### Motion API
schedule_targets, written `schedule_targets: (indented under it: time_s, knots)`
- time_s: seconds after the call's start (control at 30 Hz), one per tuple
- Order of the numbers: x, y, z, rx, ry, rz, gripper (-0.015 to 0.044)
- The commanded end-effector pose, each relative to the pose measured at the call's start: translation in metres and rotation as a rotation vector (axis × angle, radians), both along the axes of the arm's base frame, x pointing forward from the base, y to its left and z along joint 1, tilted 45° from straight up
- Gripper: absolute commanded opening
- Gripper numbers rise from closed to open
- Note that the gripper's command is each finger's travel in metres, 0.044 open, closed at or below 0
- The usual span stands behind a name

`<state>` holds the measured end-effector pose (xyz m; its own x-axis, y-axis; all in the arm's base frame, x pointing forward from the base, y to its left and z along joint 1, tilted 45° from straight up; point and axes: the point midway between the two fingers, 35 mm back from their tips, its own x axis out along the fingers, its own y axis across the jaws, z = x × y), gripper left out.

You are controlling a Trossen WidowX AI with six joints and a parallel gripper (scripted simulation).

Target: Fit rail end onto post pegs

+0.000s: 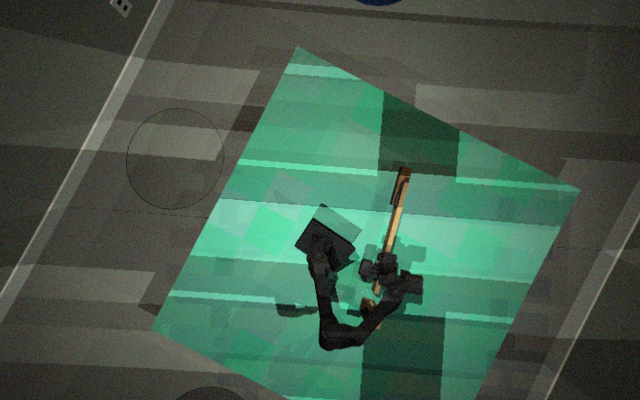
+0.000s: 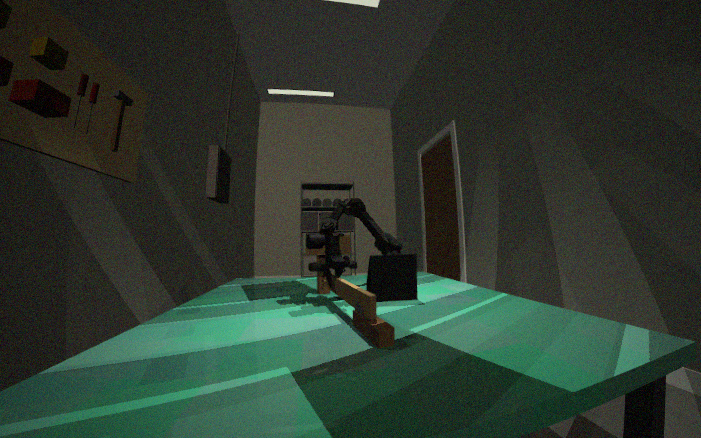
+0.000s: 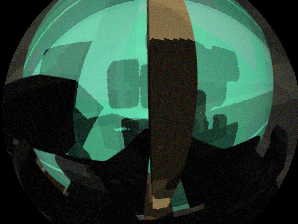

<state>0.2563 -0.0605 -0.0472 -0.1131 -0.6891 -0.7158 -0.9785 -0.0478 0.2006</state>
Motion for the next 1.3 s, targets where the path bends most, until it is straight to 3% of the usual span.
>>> schedule_targets:
  time_s: [0.0, 1.27]
  knots:
    - [0.0017, 0.0016, -0.0003, 0.003, -0.004, 0.006, 0.0000]
    - [0.0014, 0.0044, -0.0001, 0.003, -0.004, 0.006, 0.0000]
